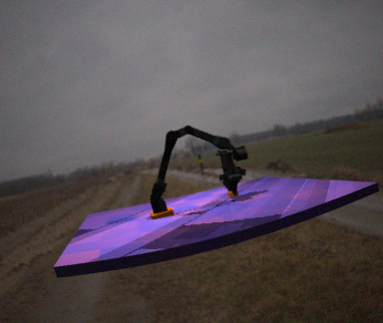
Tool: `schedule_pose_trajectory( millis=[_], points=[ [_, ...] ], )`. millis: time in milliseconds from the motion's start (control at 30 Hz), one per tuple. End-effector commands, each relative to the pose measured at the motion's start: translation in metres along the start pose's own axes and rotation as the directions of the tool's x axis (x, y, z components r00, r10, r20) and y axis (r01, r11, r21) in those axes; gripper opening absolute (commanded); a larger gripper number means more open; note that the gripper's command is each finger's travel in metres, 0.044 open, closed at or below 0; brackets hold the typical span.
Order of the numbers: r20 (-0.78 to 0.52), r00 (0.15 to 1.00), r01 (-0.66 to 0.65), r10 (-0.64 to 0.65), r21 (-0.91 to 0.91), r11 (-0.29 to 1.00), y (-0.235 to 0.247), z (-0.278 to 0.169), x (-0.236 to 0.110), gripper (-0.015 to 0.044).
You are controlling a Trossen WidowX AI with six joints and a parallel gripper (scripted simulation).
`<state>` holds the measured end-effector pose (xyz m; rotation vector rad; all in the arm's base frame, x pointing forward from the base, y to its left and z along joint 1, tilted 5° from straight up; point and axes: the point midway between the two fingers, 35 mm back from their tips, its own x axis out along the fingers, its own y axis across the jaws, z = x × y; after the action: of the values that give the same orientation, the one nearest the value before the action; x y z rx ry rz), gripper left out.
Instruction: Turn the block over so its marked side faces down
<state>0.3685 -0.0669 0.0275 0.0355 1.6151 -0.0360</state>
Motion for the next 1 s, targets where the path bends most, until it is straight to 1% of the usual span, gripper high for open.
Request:
schedule_pose_trajectory(
  millis=[0,467,967],
  points=[
    [0.006,1.000,-0.001,0.001,0.005,1.000,0.000,0.001,-0.005,0.0000],
    [0.205,0.979,-0.005,0.003,0.010,1.000,-0.001,0.004,0.003,0.0000],
    [0.419,0.908,-0.005,0.001,0.009,1.000,-0.001,0.001,0.005,0.0000]
  ],
)
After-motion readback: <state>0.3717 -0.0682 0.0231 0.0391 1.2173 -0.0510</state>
